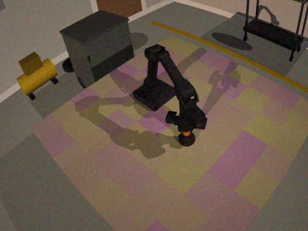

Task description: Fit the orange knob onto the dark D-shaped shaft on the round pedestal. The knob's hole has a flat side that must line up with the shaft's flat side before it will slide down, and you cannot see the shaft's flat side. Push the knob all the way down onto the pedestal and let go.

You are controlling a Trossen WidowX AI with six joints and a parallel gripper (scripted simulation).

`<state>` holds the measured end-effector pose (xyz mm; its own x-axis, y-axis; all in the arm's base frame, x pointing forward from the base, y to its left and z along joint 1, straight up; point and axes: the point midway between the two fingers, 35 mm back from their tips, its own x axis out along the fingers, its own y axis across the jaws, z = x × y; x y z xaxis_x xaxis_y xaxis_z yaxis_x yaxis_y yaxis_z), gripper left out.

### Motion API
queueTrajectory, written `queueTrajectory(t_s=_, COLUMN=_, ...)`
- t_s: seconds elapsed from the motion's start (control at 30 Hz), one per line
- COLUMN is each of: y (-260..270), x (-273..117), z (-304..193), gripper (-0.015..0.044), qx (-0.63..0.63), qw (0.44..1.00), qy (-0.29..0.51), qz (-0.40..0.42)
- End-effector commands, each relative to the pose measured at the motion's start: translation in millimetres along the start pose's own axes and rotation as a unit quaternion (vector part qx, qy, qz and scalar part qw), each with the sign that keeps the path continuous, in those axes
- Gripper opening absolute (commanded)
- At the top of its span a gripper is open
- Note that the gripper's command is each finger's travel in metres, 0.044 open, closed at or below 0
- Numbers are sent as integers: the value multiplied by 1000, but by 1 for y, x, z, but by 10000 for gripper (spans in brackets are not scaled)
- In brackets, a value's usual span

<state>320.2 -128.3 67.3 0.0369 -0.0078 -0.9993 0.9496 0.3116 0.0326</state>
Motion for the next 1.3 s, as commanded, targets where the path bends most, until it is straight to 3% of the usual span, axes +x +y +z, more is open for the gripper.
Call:
queueTrajectory(t_s=0.0, y=0, x=-1, z=0, gripper=0, qx=-4, qw=1000, qy=-1, qz=0)
queueTrajectory(t_s=1.27, y=-1, x=-3, z=0, gripper=0, qx=61, qw=998, qy=-1, qz=0)
